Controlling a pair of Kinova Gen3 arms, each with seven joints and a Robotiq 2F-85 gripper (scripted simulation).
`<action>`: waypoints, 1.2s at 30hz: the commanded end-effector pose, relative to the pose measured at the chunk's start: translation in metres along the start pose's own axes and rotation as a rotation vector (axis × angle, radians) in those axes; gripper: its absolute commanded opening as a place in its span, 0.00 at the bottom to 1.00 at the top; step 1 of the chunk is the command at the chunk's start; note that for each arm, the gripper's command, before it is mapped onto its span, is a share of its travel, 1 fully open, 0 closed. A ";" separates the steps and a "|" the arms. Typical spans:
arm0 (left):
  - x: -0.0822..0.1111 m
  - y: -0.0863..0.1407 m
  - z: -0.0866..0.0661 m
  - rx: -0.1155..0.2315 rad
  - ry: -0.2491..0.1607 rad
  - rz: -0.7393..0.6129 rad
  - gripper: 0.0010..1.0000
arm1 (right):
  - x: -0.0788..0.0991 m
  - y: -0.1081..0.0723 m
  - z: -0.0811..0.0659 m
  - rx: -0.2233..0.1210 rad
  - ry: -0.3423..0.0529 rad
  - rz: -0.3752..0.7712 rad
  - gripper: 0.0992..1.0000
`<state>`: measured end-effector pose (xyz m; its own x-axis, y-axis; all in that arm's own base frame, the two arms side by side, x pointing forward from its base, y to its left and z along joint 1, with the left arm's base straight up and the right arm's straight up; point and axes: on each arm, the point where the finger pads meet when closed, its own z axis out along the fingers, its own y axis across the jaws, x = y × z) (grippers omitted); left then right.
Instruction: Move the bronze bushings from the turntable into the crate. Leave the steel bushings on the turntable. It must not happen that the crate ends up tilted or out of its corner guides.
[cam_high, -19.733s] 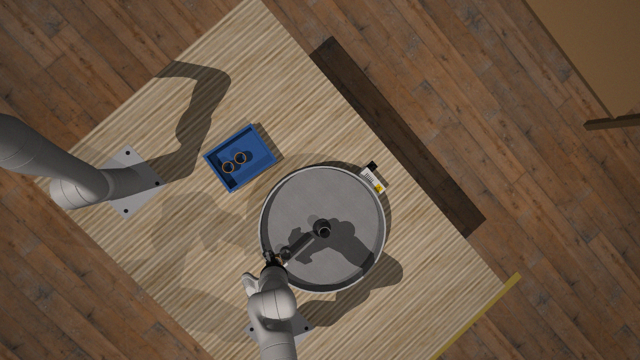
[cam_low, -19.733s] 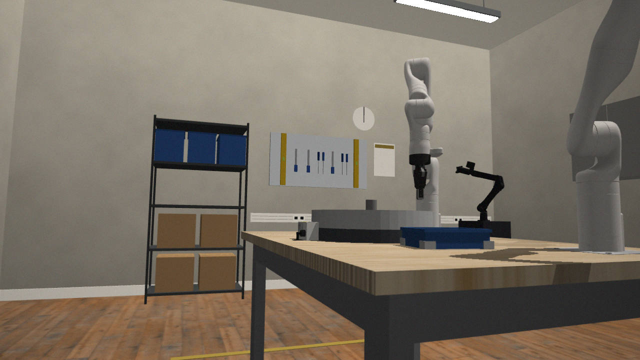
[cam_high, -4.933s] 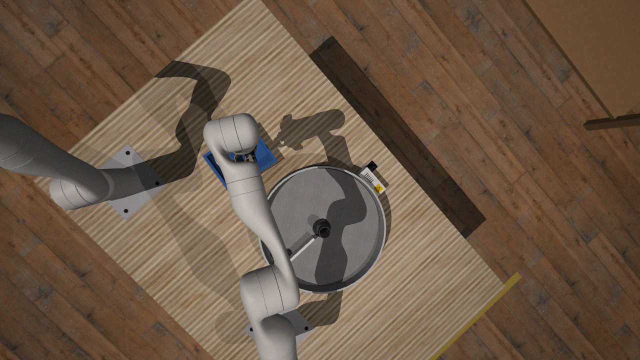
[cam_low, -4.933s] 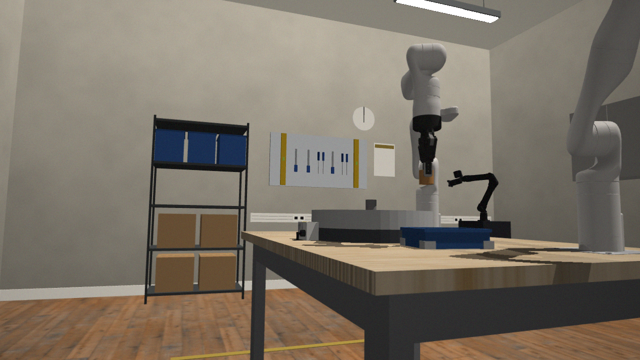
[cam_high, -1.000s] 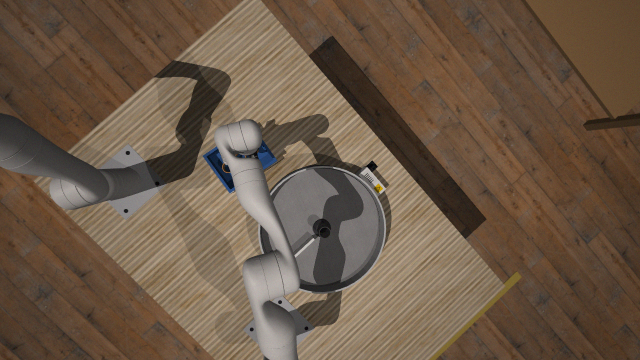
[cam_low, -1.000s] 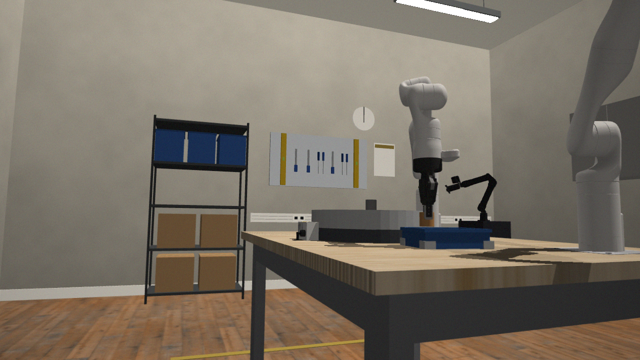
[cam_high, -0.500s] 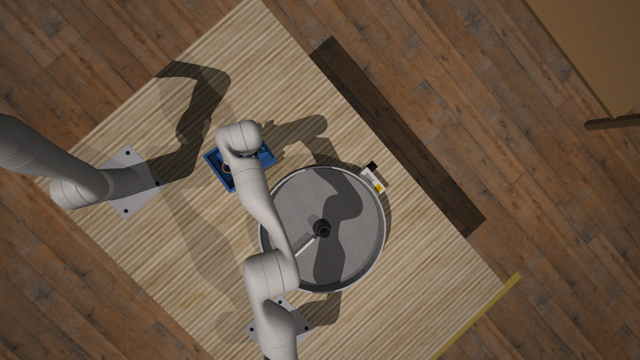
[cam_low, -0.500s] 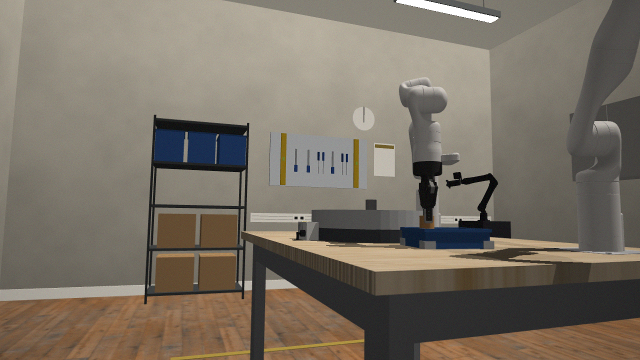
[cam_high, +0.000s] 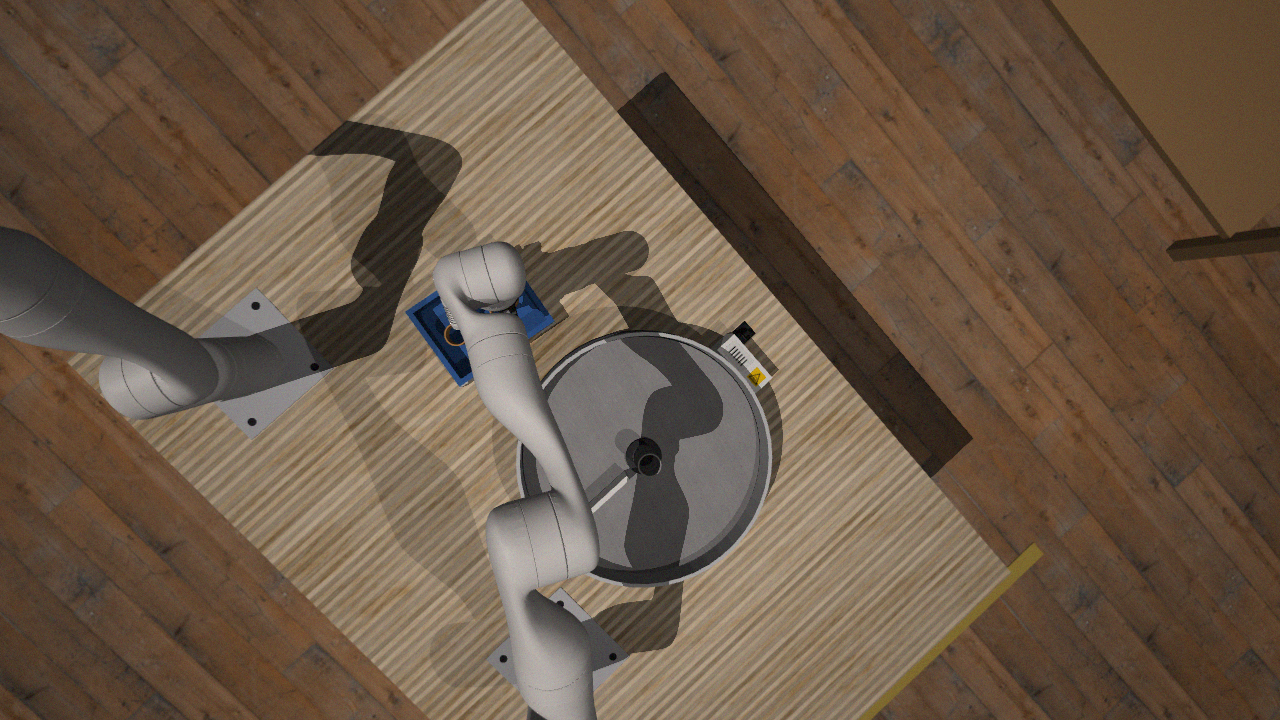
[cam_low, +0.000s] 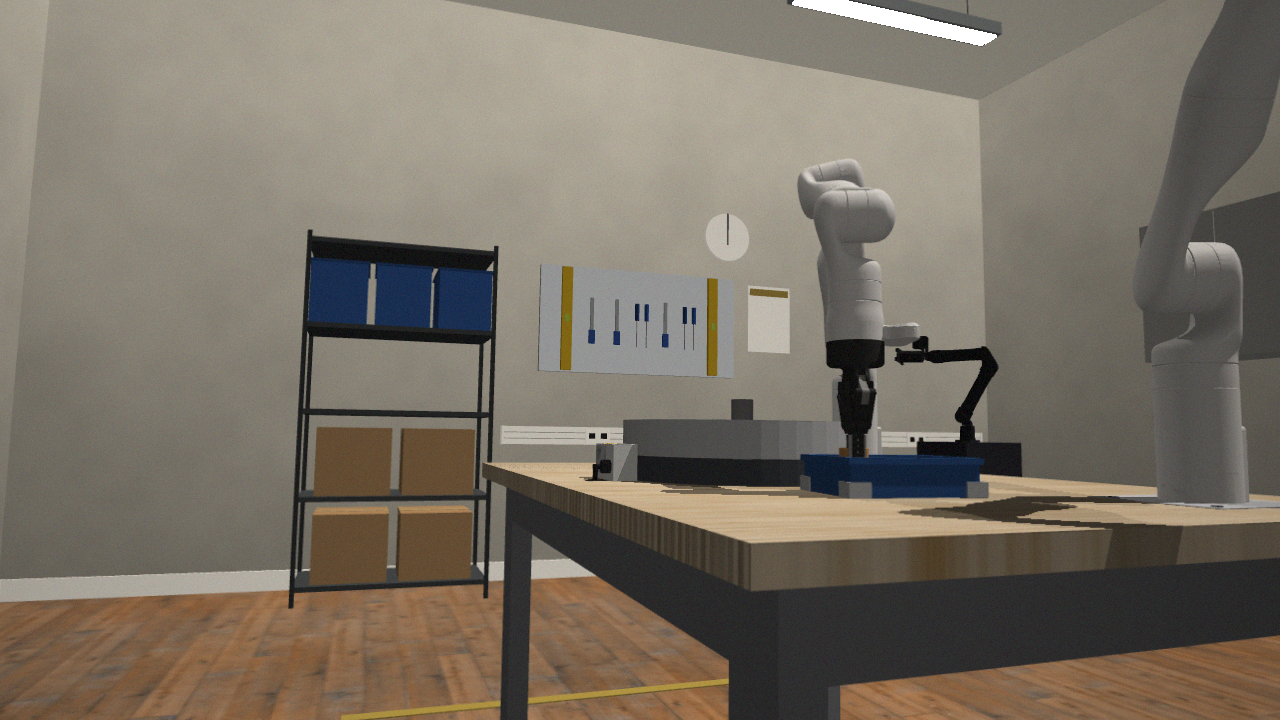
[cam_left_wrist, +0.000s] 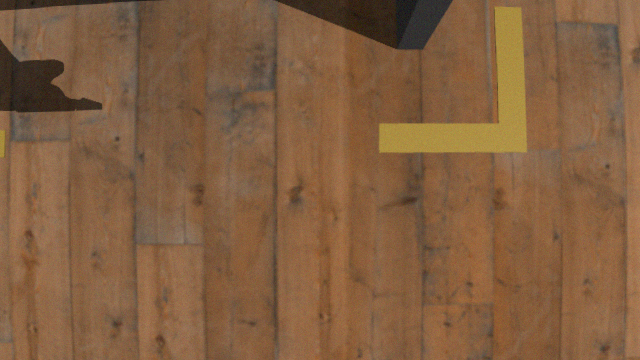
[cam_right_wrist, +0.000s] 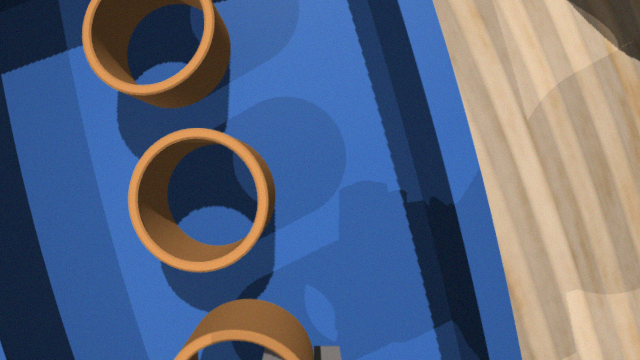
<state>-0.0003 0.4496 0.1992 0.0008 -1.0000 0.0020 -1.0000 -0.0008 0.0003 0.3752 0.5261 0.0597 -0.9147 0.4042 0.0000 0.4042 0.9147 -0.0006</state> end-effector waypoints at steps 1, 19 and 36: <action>0.000 0.000 -0.001 0.000 -0.002 0.000 1.00 | 0.000 0.001 0.003 -0.003 -0.001 0.000 0.00; 0.000 0.000 -0.001 0.000 -0.002 0.000 1.00 | 0.000 0.001 0.009 -0.003 -0.001 0.000 0.00; 0.000 0.000 -0.001 0.000 -0.002 0.000 1.00 | 0.000 0.001 0.009 -0.003 -0.001 0.000 0.00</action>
<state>-0.0003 0.4496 0.1992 0.0008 -1.0000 0.0020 -1.0000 -0.0008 0.0003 0.3752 0.5262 0.0492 -0.9147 0.4042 -0.0001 0.4042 0.9147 -0.0005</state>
